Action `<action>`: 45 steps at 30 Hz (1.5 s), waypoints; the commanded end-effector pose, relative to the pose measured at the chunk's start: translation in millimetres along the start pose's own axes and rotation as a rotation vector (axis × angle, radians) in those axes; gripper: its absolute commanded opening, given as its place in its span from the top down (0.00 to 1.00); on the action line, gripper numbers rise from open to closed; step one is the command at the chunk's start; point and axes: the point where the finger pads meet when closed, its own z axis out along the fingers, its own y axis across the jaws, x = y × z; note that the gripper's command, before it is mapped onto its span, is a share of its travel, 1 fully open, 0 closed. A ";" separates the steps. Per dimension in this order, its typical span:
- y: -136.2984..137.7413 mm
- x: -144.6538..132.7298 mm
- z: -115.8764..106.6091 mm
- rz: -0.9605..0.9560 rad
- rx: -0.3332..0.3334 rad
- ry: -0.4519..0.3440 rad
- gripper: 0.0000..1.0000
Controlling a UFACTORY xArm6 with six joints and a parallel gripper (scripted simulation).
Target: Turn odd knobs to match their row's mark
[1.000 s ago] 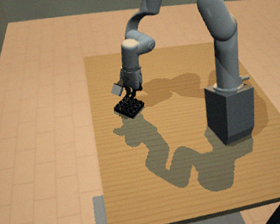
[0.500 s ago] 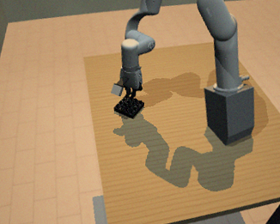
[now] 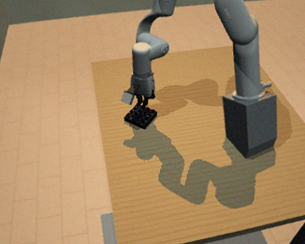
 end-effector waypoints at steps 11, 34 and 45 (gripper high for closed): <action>1.3 0.4 0.6 0.000 -0.003 0.001 0.81; 1.3 0.4 11.2 0.000 -0.003 0.001 0.81; 1.3 0.4 11.2 0.000 -0.003 0.001 0.81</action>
